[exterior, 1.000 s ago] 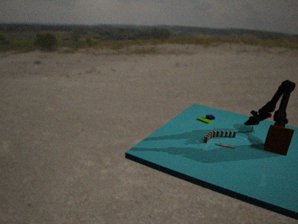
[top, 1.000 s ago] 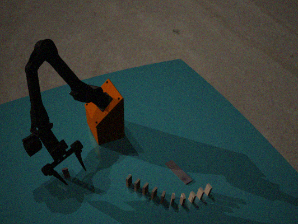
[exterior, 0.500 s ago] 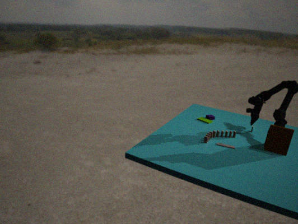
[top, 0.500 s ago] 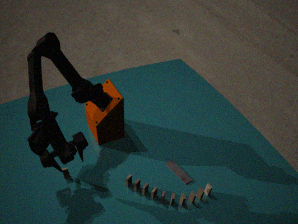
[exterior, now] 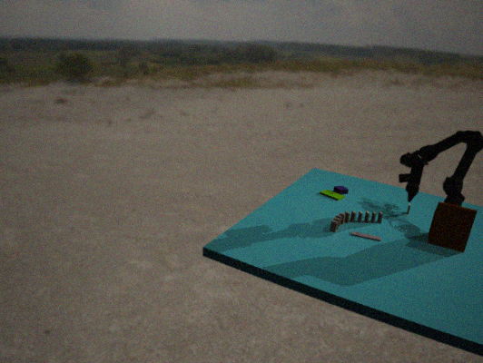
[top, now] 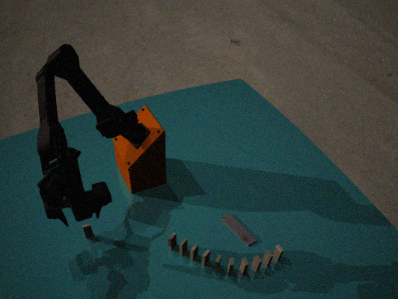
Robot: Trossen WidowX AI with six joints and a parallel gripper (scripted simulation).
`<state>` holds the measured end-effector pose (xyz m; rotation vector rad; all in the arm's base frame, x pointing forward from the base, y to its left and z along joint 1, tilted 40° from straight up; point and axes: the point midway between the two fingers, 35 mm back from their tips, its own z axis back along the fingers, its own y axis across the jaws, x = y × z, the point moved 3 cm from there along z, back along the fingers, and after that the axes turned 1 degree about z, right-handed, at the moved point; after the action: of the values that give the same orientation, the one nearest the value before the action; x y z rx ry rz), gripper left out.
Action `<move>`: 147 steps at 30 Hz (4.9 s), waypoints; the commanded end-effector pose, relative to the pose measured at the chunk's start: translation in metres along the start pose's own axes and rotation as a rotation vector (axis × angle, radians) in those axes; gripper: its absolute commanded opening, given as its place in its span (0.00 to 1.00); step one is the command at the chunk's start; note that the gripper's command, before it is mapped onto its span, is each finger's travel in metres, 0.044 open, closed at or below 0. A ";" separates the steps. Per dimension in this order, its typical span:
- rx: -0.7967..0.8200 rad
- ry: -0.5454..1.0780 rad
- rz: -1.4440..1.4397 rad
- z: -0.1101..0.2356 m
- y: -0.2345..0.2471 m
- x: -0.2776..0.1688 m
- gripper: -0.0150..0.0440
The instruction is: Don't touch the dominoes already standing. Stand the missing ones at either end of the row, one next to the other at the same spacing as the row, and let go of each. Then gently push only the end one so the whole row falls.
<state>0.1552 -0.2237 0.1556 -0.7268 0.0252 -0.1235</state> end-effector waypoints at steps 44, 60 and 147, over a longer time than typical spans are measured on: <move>0.024 0.017 0.010 -0.013 0.006 0.003 0.44; 0.025 0.015 0.036 0.082 0.011 0.003 0.44; 0.038 0.003 0.529 0.086 0.195 0.087 1.00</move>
<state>0.2668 -0.0395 0.0809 -0.6627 0.2230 0.3915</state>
